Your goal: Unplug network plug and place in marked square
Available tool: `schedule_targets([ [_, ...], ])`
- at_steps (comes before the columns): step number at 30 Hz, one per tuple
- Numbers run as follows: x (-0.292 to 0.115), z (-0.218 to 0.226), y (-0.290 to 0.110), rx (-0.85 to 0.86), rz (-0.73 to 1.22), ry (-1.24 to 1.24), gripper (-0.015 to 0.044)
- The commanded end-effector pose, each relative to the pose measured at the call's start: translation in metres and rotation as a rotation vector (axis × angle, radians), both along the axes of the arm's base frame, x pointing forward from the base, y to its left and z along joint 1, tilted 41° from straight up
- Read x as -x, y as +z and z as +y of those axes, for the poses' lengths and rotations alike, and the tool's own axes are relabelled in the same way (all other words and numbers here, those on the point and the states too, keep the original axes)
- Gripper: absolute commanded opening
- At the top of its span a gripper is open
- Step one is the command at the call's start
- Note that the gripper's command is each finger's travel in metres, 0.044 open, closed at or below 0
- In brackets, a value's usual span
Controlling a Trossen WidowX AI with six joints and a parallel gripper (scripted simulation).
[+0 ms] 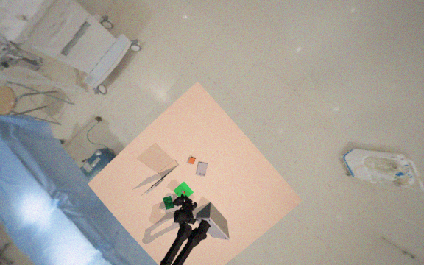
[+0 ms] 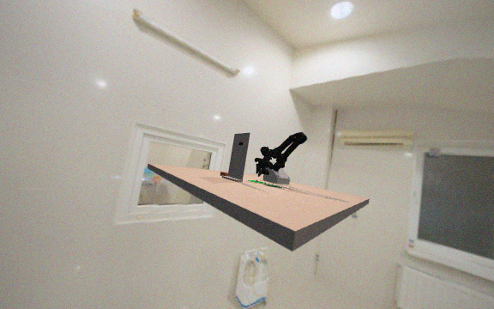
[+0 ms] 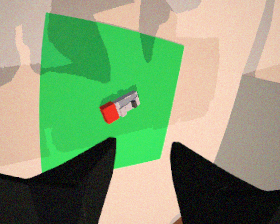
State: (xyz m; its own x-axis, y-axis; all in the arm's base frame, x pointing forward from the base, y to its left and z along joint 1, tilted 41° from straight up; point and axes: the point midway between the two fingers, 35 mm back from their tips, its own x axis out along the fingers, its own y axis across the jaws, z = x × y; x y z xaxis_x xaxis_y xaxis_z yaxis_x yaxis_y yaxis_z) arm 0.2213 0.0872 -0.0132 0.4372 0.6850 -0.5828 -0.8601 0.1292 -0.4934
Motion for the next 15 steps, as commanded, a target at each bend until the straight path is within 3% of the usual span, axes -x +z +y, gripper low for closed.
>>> schedule_targets([
  [1, -0.0046, -0.0022, 0.0054, 0.000, -0.019, 0.004, 0.0156],
  [15, -0.0071, -0.0110, 0.0125, 0.004, -0.017, 0.006, 0.0156],
])
